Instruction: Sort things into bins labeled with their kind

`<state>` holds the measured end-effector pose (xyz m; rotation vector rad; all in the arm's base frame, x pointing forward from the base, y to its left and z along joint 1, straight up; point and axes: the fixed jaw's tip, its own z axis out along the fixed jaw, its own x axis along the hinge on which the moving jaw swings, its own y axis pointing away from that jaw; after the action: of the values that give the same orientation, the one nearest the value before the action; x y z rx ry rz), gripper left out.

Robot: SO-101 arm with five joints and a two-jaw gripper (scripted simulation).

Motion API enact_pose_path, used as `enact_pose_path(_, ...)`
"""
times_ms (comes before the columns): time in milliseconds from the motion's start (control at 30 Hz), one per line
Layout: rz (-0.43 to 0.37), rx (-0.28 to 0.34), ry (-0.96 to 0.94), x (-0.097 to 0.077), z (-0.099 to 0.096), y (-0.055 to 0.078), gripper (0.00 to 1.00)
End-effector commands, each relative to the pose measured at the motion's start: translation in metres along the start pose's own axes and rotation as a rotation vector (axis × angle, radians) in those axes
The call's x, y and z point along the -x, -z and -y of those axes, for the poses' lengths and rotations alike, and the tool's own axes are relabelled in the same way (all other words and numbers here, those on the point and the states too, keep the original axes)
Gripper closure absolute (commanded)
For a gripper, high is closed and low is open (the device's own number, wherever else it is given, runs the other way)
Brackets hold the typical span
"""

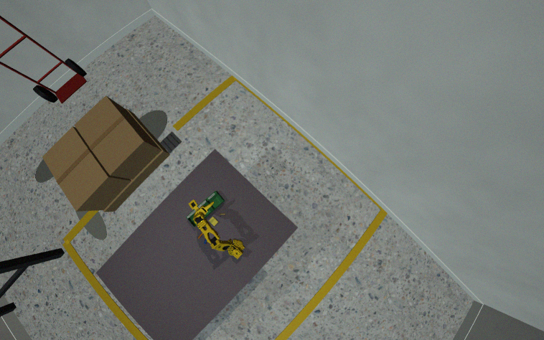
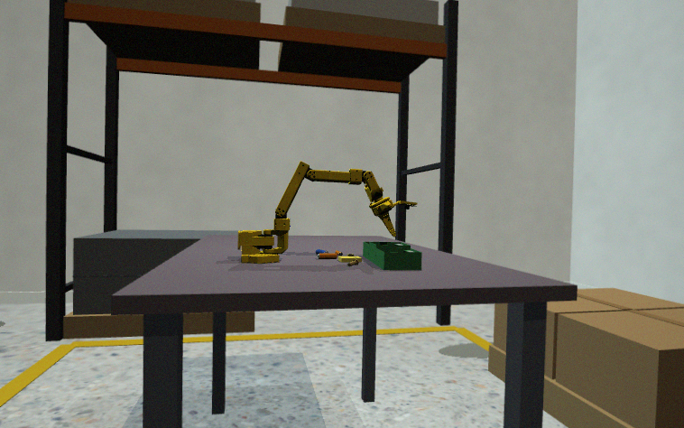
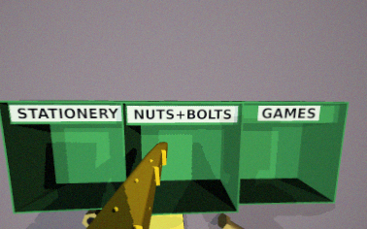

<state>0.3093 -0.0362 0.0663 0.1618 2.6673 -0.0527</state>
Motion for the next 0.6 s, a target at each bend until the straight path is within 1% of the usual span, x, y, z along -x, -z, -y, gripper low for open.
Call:
enact_pose_path(0, 0.068, 0.004, 0.001, 0.012, -0.002, 0.015, 0.00)
enact_pose_path(300, 0.073, 0.008, -0.002, 0.012, -0.005, 0.015, 0.00)
enact_pose_path(433, 0.092, 0.026, -0.013, 0.012, -0.016, 0.013, 0.00)
enact_pose_path(567, 0.121, 0.059, -0.032, 0.012, -0.033, 0.012, 0.00)
